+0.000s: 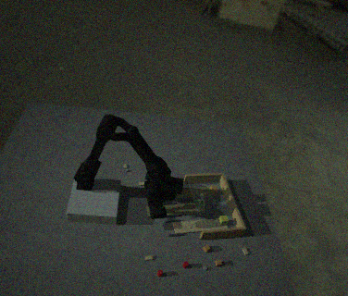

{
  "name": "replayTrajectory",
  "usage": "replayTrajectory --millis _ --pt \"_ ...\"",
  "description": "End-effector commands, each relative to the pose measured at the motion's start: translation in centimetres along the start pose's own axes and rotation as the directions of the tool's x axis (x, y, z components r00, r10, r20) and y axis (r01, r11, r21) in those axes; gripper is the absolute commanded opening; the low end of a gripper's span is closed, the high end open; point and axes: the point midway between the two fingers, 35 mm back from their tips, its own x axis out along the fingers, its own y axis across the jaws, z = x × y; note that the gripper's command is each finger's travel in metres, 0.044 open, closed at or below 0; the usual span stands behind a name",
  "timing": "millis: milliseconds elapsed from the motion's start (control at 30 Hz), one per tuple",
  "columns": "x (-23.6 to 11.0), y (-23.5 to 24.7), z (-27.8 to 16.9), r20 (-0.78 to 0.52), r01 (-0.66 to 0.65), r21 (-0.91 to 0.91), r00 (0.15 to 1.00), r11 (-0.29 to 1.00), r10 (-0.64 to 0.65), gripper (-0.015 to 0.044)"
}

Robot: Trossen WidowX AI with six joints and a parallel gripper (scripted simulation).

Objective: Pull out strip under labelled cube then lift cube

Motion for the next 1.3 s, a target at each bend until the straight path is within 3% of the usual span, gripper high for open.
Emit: replayTrajectory --millis 0,1267 --pt "0.5 0.2 -1.6 -0.032 -0.009 -0.001 0.999 1.000 0.009 0.0000" --pt "0.4 0.3 -6.6 -0.036 -0.009 -0.001 0.999 1.000 0.009 0.0000"
